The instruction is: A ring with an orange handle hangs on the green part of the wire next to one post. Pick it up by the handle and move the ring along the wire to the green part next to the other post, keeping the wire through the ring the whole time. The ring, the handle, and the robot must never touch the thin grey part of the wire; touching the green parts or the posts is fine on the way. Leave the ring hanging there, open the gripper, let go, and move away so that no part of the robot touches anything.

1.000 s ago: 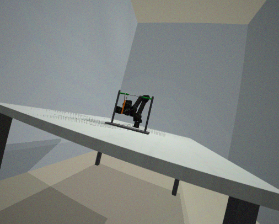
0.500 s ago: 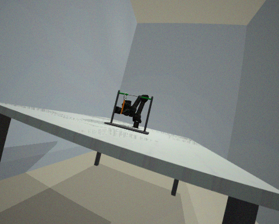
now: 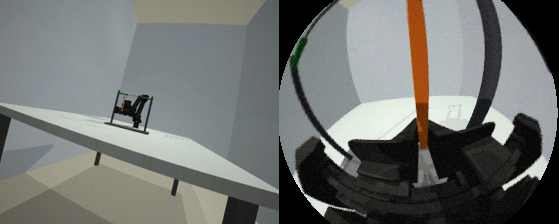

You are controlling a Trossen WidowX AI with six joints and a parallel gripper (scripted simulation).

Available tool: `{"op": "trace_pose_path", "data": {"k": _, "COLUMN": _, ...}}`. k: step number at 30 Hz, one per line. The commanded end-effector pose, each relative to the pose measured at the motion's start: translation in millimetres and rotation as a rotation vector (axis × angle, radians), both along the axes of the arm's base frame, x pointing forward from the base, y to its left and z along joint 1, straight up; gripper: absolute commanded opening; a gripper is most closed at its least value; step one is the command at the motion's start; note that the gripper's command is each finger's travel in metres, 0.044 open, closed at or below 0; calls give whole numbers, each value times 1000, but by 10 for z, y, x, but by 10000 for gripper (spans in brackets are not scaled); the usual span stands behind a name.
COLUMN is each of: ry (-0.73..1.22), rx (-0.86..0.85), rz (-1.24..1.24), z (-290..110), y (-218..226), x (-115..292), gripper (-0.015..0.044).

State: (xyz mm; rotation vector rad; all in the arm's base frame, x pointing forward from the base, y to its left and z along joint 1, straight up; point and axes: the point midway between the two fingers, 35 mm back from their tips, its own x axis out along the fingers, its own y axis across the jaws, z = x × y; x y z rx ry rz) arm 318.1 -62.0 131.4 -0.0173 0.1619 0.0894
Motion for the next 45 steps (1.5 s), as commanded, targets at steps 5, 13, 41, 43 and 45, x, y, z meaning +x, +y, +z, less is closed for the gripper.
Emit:
{"op": "trace_pose_path", "data": {"k": 5, "ry": 0, "rx": 0, "rz": 0, "z": 0, "y": 0, "x": 0, "gripper": -150}}
{"op": "trace_pose_path", "data": {"k": 13, "ry": 0, "rx": 0, "rz": -1, "z": 104, "y": 0, "x": 4, "gripper": -150}}
{"op": "trace_pose_path", "data": {"k": 41, "ry": 0, "rx": 1, "rz": 0, "z": 217, "y": 40, "x": -4, "gripper": -150}}
{"op": "trace_pose_path", "data": {"k": 43, "ry": 1, "rx": 1, "rz": 0, "z": 217, "y": 60, "x": -5, "gripper": -150}}
{"op": "trace_pose_path", "data": {"k": 45, "ry": 1, "rx": 1, "rz": 0, "z": 217, "y": 80, "x": -7, "gripper": -150}}
